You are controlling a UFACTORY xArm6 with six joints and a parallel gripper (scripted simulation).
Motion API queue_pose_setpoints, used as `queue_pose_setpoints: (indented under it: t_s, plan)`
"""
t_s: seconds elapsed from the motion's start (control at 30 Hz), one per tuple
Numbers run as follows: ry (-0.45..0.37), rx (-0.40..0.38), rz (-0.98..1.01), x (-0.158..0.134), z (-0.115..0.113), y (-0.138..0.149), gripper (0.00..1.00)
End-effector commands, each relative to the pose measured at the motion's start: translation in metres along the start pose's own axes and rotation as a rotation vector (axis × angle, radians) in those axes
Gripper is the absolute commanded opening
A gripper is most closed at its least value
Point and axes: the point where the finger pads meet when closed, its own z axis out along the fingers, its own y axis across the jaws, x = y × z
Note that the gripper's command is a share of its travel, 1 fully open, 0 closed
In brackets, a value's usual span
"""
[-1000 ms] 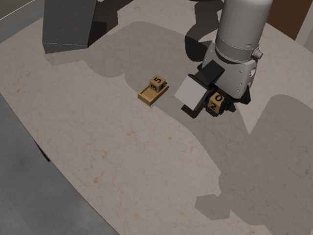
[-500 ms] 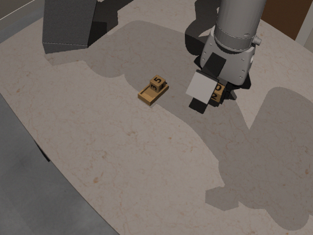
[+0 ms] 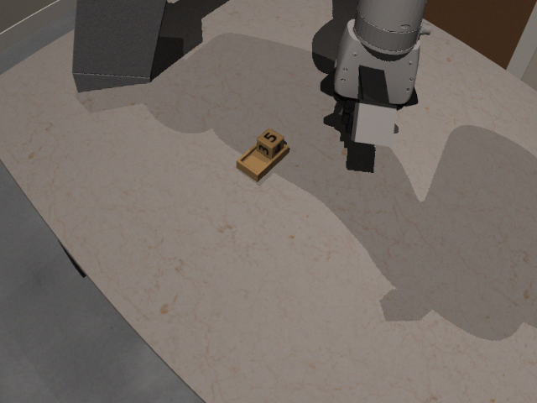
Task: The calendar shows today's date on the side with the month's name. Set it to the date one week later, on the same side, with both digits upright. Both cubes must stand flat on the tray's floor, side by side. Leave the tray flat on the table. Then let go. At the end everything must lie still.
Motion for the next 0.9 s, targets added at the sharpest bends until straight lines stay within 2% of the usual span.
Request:
queue_pose_setpoints:
  t_s: [0.0, 0.3, 0.4, 0.47, 0.87]
  plan:
    - [-0.003, 0.034, -0.171, -0.02, -0.001, 0.007, 0.27]
    - [0.004, 0.028, -0.474, -0.054, -0.001, 0.027, 0.27]
    - [0.004, 0.028, -0.476, -0.054, -0.001, 0.027, 0.27]
    - [0.008, 0.023, -0.604, -0.067, -0.002, 0.037, 0.27]
    - [0.016, -0.002, -0.942, -0.096, -0.004, 0.07, 0.27]
